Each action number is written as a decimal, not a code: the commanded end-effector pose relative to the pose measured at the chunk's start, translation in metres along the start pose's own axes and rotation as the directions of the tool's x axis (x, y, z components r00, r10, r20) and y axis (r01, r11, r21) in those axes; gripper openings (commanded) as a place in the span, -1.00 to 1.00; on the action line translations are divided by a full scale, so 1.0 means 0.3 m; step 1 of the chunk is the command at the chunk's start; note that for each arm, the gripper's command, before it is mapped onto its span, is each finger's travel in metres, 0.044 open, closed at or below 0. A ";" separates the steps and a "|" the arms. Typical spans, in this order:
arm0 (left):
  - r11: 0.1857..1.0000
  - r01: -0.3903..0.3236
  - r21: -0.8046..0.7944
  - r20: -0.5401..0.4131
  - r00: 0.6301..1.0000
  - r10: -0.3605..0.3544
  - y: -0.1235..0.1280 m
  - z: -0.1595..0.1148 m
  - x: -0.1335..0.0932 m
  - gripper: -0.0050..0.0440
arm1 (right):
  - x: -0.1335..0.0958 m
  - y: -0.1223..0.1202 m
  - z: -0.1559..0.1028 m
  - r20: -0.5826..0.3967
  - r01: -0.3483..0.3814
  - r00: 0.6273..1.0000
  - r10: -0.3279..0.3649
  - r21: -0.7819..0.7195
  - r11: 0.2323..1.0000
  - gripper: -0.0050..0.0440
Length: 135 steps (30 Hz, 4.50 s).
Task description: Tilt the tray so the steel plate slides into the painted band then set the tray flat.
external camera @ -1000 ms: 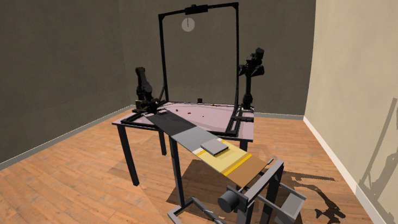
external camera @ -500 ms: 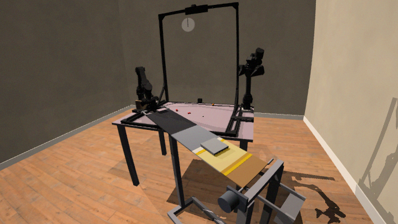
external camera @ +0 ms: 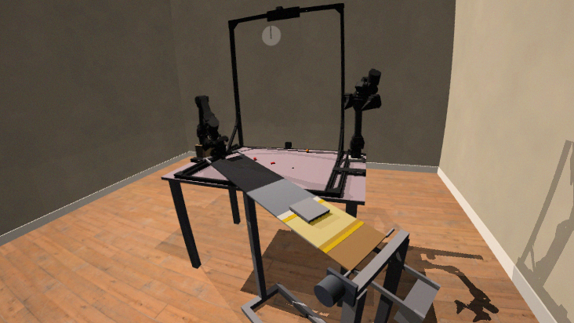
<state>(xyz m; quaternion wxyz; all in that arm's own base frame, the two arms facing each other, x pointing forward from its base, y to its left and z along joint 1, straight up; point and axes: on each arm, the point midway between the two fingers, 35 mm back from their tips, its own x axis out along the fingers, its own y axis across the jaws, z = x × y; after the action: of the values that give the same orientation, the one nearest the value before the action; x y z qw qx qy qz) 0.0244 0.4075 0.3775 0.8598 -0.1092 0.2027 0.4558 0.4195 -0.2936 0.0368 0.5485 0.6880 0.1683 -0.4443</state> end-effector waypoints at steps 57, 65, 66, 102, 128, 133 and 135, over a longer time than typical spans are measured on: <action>1.000 0.001 0.004 0.001 1.000 -0.001 0.000 0.001 0.001 1.00 | -0.135 0.152 0.001 0.003 -0.107 0.994 0.107 -0.002 0.994 -0.80; 1.000 0.001 0.004 0.001 1.000 -0.001 0.000 0.001 0.001 1.00 | -0.135 0.152 0.001 0.003 -0.112 0.994 0.112 -0.002 0.994 -0.80; 1.000 0.001 0.004 0.001 1.000 -0.001 0.000 0.001 0.001 1.00 | -0.135 0.152 0.001 0.003 -0.112 0.994 0.112 -0.002 0.994 -0.80; 1.000 0.001 0.004 0.001 1.000 -0.001 0.000 0.001 0.001 1.00 | -0.129 0.144 0.001 0.003 -0.120 0.993 0.120 -0.002 0.993 -0.80; 1.000 0.001 0.004 0.001 1.000 -0.001 0.000 0.001 0.001 1.00 | 0.004 0.005 0.002 0.003 -0.015 1.000 0.015 -0.002 1.000 -0.80; 1.000 0.001 0.004 0.001 1.000 -0.001 0.000 0.001 0.001 1.00 | -0.014 0.024 0.002 0.003 -0.022 1.000 0.022 -0.002 1.000 -0.80; 1.000 0.001 0.004 0.001 1.000 -0.001 0.000 0.001 0.001 1.00 | -0.027 0.036 0.002 0.003 -0.025 1.000 0.025 -0.002 1.000 -0.80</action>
<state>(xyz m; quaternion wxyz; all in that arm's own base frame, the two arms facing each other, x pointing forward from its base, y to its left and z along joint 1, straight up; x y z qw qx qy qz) 0.0243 0.4077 0.3769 0.8596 -0.1099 0.2029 0.4558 0.4173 -0.2924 0.0202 0.5437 0.6863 0.1756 -0.4501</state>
